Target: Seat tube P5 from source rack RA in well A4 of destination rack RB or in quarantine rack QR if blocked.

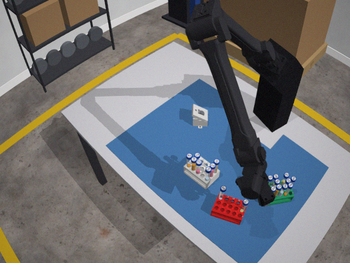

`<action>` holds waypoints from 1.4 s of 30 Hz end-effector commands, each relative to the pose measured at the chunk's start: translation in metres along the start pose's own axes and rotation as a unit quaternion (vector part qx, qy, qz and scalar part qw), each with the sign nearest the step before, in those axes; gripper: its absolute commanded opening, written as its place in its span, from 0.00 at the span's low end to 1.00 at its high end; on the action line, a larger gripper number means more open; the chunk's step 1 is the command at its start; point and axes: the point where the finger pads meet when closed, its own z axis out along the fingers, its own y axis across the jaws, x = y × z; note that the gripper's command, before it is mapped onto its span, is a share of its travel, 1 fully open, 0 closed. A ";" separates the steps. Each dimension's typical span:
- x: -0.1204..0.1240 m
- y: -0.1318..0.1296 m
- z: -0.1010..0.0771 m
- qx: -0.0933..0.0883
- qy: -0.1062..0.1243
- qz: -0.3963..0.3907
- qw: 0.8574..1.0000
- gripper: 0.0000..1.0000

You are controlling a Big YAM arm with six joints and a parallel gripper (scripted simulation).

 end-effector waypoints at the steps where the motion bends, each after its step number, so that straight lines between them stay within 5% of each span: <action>1: -0.008 -0.007 -0.003 0.007 -0.013 -0.001 1.000 0.30; 14: -0.008 -0.014 0.025 0.009 -0.010 0.004 1.000 0.30; 16: -0.008 -0.014 0.025 0.009 -0.010 0.004 1.000 0.30; 17: -0.020 -0.020 0.006 0.017 -0.028 0.004 0.999 0.30; 23: -0.008 -0.014 0.037 0.009 -0.010 0.004 1.000 0.30; 26: -0.009 0.005 0.034 -0.001 -0.009 -0.013 1.000 0.30; 30: -0.013 -0.010 0.027 0.011 -0.019 0.000 1.000 0.30; 42: -0.009 -0.009 0.039 0.008 -0.012 0.000 1.000 0.30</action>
